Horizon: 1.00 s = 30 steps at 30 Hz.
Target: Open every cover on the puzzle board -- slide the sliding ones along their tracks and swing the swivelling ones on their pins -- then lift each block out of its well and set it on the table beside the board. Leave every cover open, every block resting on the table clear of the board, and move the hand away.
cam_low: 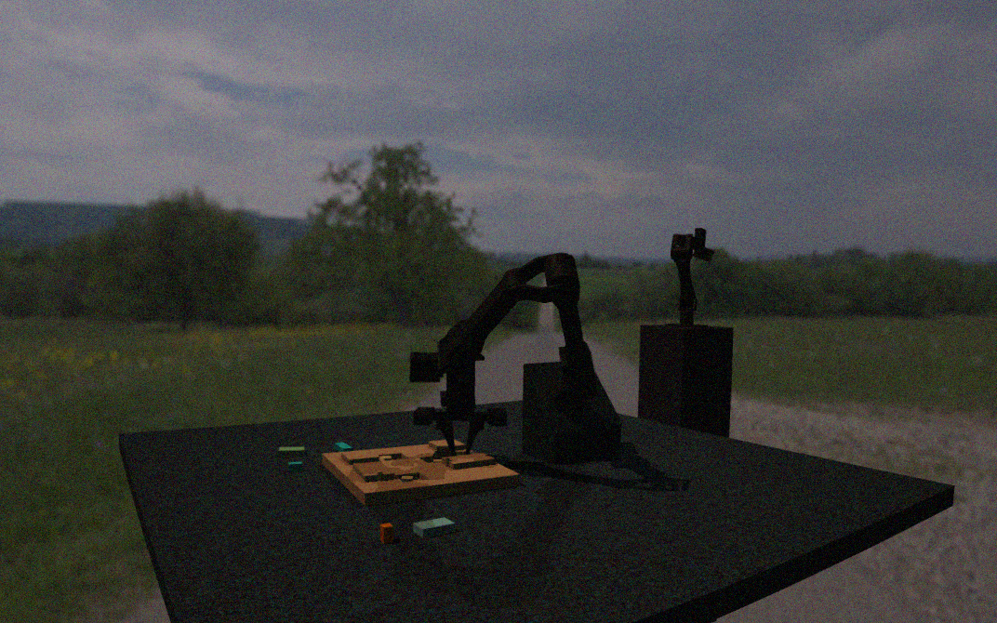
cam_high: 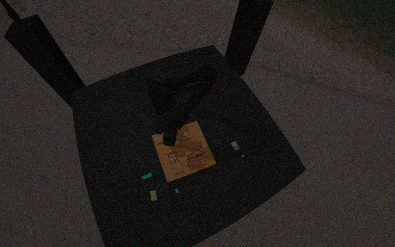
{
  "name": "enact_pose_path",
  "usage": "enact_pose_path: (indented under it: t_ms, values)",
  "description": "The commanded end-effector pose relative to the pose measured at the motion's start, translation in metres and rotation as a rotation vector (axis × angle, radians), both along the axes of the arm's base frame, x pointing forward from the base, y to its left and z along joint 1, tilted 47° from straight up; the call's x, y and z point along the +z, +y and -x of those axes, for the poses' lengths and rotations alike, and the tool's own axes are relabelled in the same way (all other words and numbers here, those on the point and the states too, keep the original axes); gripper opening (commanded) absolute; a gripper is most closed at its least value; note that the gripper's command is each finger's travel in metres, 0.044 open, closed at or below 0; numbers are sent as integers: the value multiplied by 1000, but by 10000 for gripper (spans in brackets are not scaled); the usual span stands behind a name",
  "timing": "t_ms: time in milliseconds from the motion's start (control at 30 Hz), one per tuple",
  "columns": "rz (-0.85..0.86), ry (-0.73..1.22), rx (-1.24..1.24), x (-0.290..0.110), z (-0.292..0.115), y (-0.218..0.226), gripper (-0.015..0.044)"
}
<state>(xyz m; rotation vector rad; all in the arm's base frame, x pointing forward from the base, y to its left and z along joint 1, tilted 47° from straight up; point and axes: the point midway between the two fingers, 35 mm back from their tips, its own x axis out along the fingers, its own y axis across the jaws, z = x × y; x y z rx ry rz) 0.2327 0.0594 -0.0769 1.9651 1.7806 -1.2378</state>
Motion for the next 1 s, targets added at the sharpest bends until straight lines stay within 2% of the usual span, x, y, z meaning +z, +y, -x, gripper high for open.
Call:
enact_pose_path:
  t_ms: [0, 967]
  values:
    - [0, -1, 1, 0, 0, 0, 90]
    - [2, 1, -3, 20, -3, -22, 80]
